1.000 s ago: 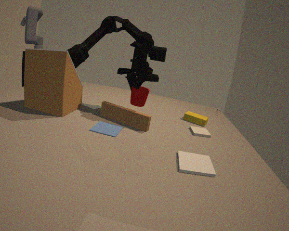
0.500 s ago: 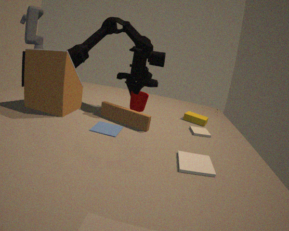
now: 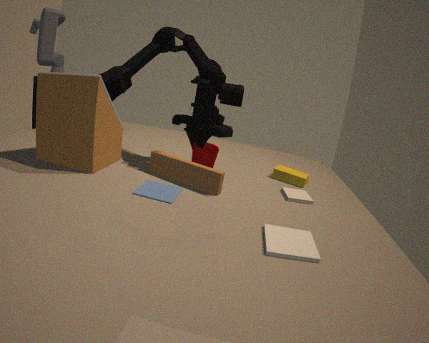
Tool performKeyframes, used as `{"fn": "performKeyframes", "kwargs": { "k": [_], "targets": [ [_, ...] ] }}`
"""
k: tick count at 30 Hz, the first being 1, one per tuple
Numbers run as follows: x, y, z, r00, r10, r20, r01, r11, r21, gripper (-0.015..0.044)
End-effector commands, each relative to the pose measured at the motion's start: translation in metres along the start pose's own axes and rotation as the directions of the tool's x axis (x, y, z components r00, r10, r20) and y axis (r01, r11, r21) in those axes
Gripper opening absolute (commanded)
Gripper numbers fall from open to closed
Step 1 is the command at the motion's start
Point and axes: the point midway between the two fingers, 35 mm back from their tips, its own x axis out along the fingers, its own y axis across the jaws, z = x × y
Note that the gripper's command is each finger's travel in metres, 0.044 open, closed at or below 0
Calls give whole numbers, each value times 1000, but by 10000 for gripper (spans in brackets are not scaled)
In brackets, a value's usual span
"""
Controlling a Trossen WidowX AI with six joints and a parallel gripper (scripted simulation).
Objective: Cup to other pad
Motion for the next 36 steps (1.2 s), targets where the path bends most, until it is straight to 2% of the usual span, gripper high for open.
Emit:
{"fn": "performKeyframes", "kwargs": {
  "k": [1, 14, 19, 36],
  "targets": [
    [4, 0, -2, 1000, 6, 2, -6, 1000, 9, 0],
    [2, 0, 0, 1000, 2, -1, -2, 1000, 0, 0],
    [2, 0, 0, 1000, 2, -1, -2, 1000, 0, 128],
    [-13, -1, -1, 1000, 2, -2, -2, 1000, 3, 128]
  ]
}}
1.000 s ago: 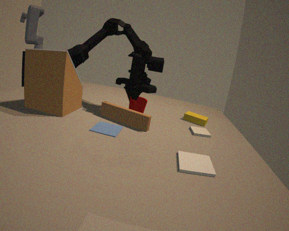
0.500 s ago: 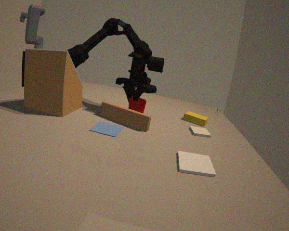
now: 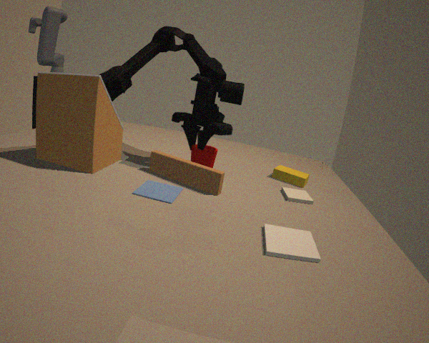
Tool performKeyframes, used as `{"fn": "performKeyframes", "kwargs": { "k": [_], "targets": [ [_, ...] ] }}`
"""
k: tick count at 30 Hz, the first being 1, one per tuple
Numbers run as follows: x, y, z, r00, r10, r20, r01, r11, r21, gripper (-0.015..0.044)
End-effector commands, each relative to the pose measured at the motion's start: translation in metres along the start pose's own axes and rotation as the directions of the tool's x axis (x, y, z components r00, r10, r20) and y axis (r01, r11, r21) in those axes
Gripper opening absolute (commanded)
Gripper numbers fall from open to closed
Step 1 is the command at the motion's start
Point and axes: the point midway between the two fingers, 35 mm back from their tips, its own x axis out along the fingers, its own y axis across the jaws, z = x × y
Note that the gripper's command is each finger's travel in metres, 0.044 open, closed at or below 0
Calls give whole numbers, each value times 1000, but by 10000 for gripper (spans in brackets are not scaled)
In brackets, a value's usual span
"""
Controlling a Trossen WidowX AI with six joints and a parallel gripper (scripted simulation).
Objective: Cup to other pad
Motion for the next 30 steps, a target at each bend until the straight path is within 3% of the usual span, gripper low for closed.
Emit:
{"fn": "performKeyframes", "kwargs": {
  "k": [1, 26, 30],
  "targets": [
    [-8, -1, 2, 1000, -8, 6, 8, 1000, -8, 128],
    [-40, -1, -6, 1000, -6, 7, 6, 1000, -2, 128],
    [-36, -1, -7, 1000, -1, 0, 1, 1000, 5, 233]
  ]
}}
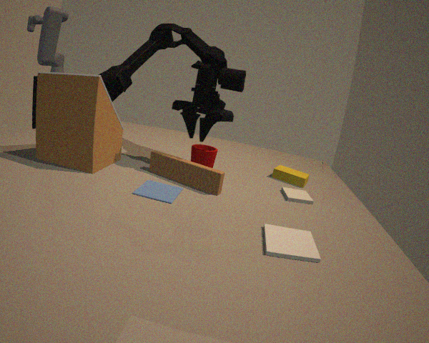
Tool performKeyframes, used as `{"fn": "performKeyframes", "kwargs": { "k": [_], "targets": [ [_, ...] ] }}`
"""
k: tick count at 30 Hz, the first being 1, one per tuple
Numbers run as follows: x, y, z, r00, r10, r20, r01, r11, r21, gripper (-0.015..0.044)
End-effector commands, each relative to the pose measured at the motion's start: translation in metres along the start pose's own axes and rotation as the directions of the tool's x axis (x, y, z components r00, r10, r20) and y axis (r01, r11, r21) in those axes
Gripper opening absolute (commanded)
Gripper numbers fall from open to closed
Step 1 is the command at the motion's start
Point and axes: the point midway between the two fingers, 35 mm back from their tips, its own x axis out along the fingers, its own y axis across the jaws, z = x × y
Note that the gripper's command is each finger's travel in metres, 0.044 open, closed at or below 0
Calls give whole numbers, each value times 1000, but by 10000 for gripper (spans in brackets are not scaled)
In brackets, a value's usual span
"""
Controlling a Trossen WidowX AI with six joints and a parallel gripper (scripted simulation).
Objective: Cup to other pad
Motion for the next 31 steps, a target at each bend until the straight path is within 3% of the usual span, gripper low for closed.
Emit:
{"fn": "performKeyframes", "kwargs": {
  "k": [1, 8, 20, 31],
  "targets": [
    [0, 0, 0, 1000, -1, 0, 1, 1000, 2, 259],
    [-7, -1, 0, 1000, -2, 0, 2, 1000, 1, 440],
    [-61, -1, -3, 1000, -7, 3, 7, 1000, -4, 440],
    [-60, -2, -5, 1000, -3, 7, 3, 1000, 5, 440]
  ]
}}
